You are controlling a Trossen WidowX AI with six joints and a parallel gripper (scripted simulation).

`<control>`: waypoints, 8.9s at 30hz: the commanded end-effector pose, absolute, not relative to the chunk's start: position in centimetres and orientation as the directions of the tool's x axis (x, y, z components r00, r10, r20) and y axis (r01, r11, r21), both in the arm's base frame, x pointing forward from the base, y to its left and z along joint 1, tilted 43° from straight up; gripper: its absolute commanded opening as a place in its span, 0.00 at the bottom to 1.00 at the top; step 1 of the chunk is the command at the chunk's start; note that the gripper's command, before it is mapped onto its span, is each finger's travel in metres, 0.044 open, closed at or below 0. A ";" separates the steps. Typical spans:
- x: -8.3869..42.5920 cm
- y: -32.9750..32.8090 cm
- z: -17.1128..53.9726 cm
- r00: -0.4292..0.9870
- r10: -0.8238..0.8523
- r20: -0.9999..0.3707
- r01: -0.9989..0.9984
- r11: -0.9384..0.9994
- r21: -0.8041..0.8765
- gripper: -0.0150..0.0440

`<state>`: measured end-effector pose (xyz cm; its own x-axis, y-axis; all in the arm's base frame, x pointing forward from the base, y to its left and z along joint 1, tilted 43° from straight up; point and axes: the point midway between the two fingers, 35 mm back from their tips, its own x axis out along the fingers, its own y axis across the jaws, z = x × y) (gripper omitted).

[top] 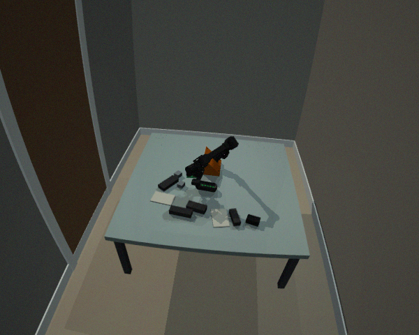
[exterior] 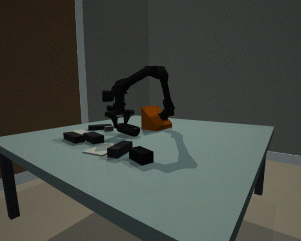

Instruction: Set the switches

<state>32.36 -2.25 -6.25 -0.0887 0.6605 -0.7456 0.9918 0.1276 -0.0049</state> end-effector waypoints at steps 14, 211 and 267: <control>32.1 -1.5 -7.2 -0.094 0.667 -0.739 0.992 0.126 -0.013 0.83; 27.6 -3.2 3.0 -0.094 0.666 -0.740 0.986 0.166 0.024 0.88; 38.1 0.8 -6.3 -0.374 0.588 -0.717 0.914 0.364 -0.179 0.25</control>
<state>38.33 0.11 -5.70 -0.3672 0.5845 -0.7235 0.9155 0.3645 -0.1701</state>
